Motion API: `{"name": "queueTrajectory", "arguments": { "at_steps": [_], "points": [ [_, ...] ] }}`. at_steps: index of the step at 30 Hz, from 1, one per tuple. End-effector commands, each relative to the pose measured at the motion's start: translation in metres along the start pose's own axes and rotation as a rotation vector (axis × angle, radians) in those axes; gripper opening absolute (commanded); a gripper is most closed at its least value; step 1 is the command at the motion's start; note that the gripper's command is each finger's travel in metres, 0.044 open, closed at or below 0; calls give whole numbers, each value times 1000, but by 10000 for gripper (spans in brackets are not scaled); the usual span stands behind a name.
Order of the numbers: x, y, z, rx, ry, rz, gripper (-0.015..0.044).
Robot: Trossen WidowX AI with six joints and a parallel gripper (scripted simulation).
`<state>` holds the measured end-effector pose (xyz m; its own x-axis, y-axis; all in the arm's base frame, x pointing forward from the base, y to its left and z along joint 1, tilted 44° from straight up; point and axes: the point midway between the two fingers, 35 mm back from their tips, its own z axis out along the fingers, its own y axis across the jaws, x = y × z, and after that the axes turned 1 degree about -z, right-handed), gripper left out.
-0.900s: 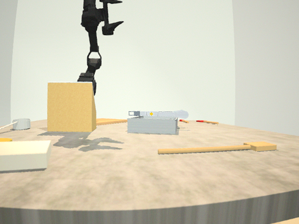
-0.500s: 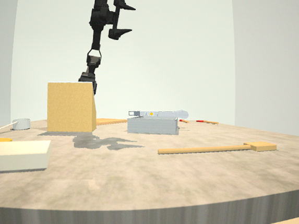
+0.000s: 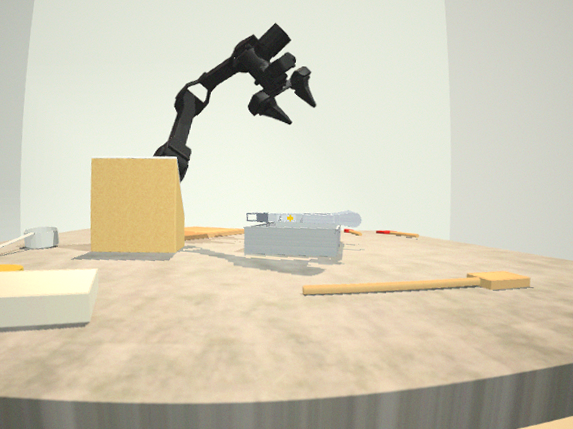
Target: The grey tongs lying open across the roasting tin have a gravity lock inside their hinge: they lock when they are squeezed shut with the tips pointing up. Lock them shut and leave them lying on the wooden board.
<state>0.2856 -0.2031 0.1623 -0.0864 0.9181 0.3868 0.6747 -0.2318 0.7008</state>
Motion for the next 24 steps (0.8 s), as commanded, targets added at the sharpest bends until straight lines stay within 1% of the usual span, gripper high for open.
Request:
{"name": "queueTrajectory", "arguments": {
  "at_steps": [1, 8, 11, 13, 24],
  "points": [
    [43, -8, 58, 162, 183, -327, 440],
    [106, -35, 115, 326, 463, -740, 440],
    [134, -49, 133, 370, 600, -905, 440],
    [144, -55, 139, 384, 654, -966, 440],
    [144, -54, 142, 386, 661, -974, 440]
  ]
}}
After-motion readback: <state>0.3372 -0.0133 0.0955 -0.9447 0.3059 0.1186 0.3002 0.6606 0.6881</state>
